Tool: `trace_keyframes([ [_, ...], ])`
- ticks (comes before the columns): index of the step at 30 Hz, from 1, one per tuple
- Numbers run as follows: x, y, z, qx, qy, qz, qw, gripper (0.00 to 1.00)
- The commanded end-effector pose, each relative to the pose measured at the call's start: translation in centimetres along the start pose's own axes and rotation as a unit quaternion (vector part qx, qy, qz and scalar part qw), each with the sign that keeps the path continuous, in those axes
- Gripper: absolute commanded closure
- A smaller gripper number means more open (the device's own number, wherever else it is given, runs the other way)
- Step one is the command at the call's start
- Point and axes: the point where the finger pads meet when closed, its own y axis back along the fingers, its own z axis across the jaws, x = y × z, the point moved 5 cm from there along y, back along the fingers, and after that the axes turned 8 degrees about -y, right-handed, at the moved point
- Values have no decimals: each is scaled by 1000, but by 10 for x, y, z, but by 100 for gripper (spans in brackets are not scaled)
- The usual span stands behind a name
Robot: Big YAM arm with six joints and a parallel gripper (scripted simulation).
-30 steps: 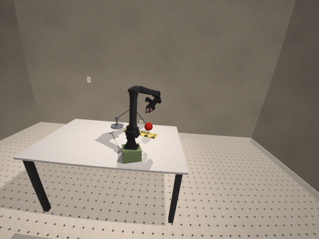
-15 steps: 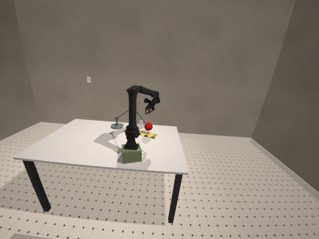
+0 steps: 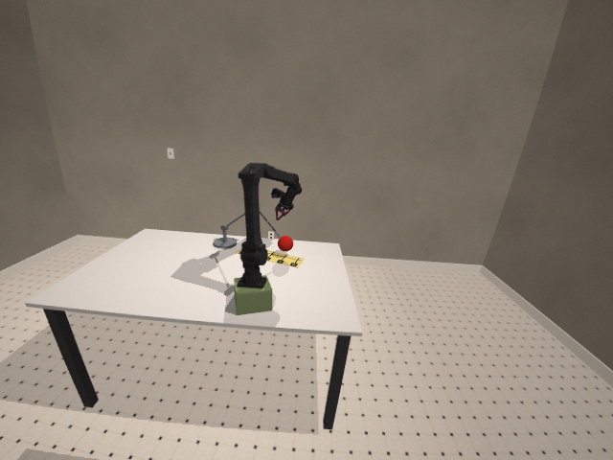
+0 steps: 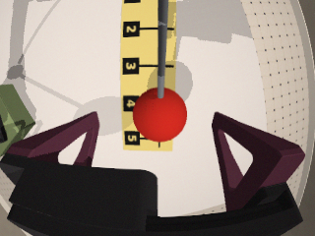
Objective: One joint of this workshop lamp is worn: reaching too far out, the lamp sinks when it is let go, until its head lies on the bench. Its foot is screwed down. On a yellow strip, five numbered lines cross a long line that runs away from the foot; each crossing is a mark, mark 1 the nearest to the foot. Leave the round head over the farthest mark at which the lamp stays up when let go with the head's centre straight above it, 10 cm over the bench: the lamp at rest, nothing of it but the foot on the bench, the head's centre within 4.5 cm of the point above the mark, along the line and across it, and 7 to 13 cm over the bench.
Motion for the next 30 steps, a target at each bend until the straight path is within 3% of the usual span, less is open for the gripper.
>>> trace_keyframes([
  [1, -4, -10, -3, 4, -1, -1, 1000, 0],
  [30, -2, -67, -1, 4, 1, 0, 1000, 0],
])
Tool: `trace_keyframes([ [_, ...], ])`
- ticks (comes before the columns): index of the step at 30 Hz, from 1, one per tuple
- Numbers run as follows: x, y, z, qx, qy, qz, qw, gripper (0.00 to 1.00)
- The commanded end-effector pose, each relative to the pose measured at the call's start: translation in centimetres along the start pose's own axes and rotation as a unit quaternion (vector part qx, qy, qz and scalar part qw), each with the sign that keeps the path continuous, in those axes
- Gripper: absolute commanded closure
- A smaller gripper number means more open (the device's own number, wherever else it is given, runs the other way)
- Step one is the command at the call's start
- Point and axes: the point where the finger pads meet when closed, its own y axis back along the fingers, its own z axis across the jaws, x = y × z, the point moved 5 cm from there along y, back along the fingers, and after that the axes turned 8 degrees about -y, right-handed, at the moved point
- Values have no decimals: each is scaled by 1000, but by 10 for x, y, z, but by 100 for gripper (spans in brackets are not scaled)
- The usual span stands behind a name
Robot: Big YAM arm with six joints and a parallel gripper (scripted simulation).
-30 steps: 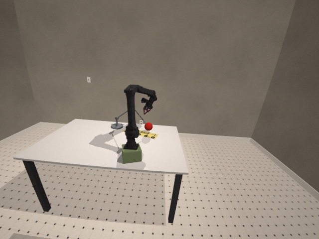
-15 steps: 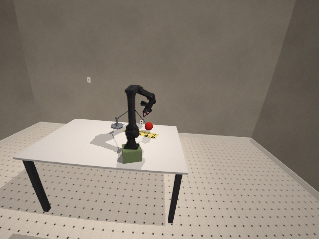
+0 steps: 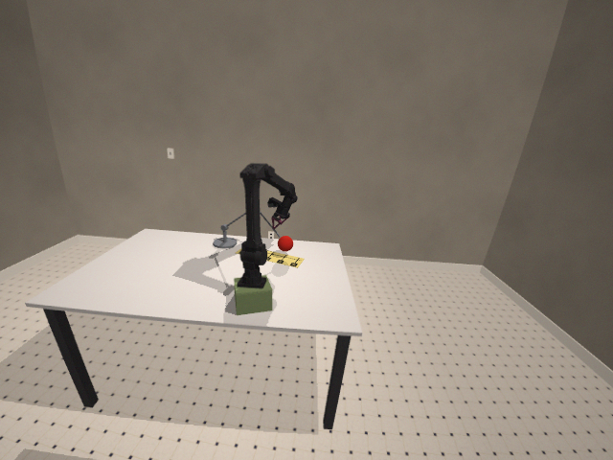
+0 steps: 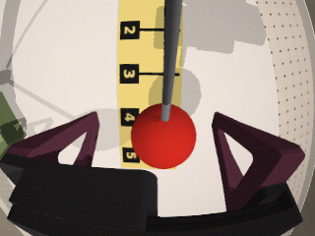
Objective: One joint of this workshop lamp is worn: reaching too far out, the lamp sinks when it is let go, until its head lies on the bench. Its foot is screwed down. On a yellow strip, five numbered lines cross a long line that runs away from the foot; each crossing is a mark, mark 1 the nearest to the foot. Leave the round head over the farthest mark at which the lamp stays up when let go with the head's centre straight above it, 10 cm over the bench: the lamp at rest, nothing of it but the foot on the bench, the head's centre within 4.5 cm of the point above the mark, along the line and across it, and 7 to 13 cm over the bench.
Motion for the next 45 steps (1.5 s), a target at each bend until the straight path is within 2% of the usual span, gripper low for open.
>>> trace_keyframes([
  [1, -4, -7, -4, 8, 0, -2, 1000, 0],
  [12, -4, -31, -3, 11, 2, -1, 1000, 0],
  [29, -9, -45, -9, 14, -3, -3, 1000, 0],
  [45, -9, -45, -9, 14, -3, -2, 1000, 0],
])
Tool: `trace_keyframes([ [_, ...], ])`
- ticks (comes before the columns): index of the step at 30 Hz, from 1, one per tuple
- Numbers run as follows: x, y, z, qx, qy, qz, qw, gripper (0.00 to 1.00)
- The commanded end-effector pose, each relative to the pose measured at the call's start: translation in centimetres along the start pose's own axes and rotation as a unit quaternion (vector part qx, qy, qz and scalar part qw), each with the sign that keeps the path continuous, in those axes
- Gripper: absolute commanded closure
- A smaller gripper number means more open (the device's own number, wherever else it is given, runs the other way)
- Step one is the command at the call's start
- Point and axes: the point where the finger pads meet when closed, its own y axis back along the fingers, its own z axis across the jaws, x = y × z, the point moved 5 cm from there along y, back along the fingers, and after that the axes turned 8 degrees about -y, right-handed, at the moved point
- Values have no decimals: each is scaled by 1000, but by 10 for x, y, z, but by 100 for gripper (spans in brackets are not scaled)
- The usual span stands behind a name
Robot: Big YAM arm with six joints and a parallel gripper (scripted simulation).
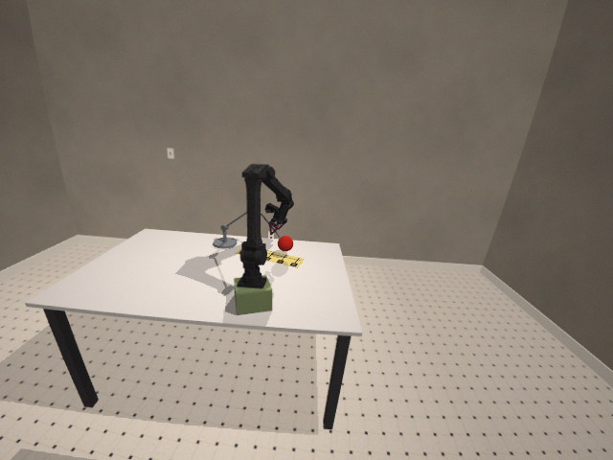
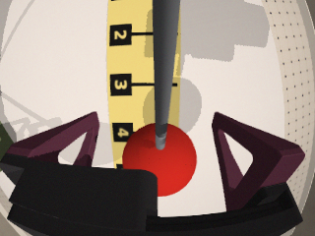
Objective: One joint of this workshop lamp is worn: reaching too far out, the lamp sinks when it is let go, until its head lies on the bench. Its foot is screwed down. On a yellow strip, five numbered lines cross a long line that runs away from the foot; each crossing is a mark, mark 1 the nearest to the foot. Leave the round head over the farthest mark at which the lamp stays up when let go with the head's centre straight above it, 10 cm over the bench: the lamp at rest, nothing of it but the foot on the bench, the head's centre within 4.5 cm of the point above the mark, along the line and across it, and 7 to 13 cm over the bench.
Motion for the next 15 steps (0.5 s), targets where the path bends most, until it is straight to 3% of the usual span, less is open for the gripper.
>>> trace_keyframes([
  [1, -5, -1, -3, 7, 2, -2, 1000, 0],
  [3, -5, -1, -3, 7, 2, -2, 1000, 0],
  [4, -4, -1, -3, 7, 2, -2, 1000, 100],
  [15, -2, 3, -2, 5, 2, -1, 1000, 100],
])
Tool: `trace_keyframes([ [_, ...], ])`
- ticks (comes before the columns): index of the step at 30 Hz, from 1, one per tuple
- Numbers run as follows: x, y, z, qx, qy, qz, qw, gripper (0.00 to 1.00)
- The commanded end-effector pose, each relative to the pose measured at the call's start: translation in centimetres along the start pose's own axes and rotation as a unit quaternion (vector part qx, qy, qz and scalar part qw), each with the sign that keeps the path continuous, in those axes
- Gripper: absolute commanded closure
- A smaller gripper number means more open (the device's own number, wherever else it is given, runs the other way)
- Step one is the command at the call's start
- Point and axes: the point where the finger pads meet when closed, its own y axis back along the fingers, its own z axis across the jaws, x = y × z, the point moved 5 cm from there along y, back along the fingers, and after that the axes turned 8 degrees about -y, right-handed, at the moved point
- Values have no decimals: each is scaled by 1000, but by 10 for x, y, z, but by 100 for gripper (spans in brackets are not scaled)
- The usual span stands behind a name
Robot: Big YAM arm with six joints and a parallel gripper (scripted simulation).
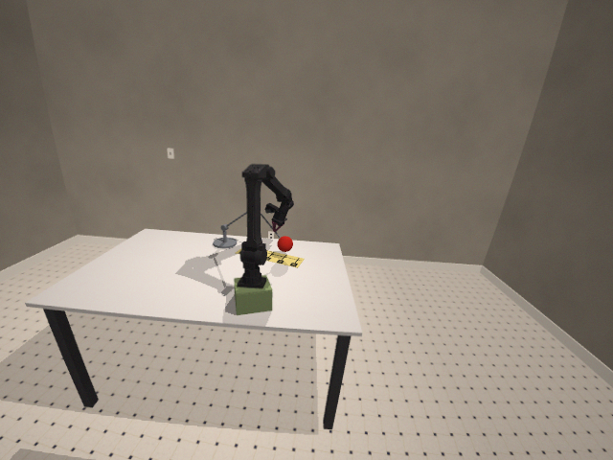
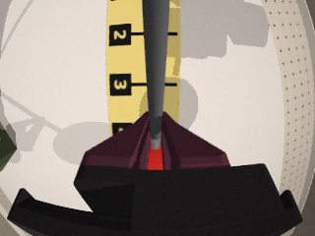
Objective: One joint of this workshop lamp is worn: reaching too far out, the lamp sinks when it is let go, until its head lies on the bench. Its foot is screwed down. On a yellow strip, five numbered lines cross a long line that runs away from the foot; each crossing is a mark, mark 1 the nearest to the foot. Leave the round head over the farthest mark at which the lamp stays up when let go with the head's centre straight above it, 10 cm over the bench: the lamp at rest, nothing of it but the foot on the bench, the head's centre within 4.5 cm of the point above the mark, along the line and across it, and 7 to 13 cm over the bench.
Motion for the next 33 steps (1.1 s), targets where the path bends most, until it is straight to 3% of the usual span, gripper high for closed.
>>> trace_keyframes([
  [1, -2, 4, -2, 4, 2, -1, 1000, 100],
  [22, -2, 4, -2, 5, 2, -1, 1000, 100],
  [33, 25, 2, -5, 6, 0, -2, 1000, 100],
])
